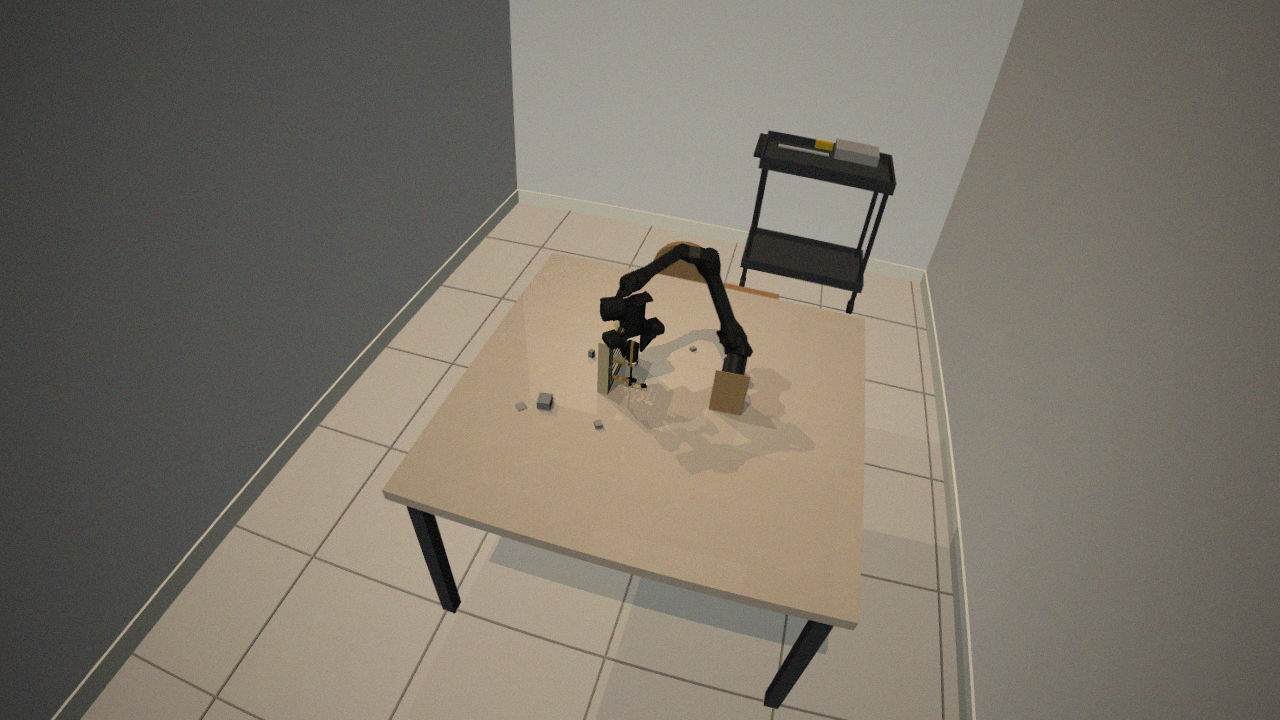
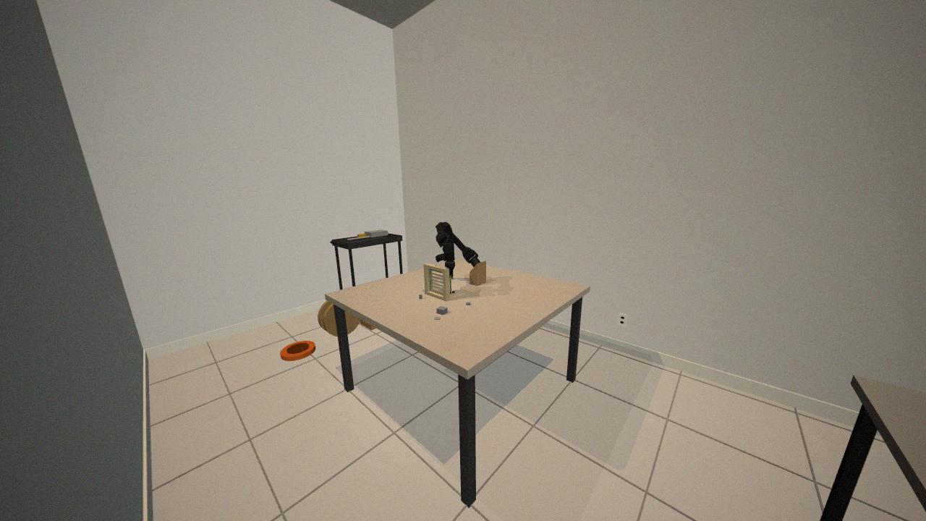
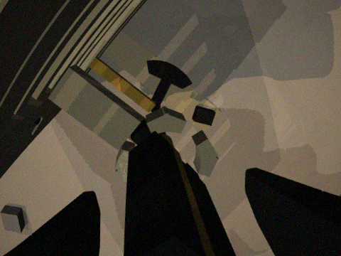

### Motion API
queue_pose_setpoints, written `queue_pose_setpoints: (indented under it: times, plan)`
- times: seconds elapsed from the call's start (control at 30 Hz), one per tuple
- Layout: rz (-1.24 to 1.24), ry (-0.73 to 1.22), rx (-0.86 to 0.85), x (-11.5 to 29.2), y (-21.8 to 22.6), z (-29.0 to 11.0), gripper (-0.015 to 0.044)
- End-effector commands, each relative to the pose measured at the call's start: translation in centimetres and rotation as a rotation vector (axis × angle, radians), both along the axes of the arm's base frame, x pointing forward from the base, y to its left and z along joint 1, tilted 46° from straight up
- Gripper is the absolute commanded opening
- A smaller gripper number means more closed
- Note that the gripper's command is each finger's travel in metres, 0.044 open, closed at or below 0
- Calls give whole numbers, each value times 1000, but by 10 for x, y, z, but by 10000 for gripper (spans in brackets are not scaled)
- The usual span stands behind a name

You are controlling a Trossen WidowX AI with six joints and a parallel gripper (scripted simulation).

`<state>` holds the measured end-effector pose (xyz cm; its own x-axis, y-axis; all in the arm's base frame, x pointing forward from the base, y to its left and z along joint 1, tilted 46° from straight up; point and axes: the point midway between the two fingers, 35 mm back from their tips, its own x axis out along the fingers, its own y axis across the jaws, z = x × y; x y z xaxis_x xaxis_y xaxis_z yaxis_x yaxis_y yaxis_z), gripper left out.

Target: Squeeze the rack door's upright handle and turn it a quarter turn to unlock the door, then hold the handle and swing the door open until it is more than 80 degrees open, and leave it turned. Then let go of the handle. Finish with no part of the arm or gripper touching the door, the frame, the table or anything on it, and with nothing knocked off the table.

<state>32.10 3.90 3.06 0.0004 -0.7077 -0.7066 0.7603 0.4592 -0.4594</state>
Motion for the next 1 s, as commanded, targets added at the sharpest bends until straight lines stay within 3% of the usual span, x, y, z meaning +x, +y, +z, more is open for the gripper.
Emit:
queue_pose_setpoints:
  times: [0.0,0.5,0.77,0.97]
  plan:
    - [-149,-150,-2,0,0,0,281]
    - [-667,-670,-1,0,0,0,281]
    - [-691,-693,-1,0,0,0,281]
    - [-691,-693,-1,0,0,0,124]
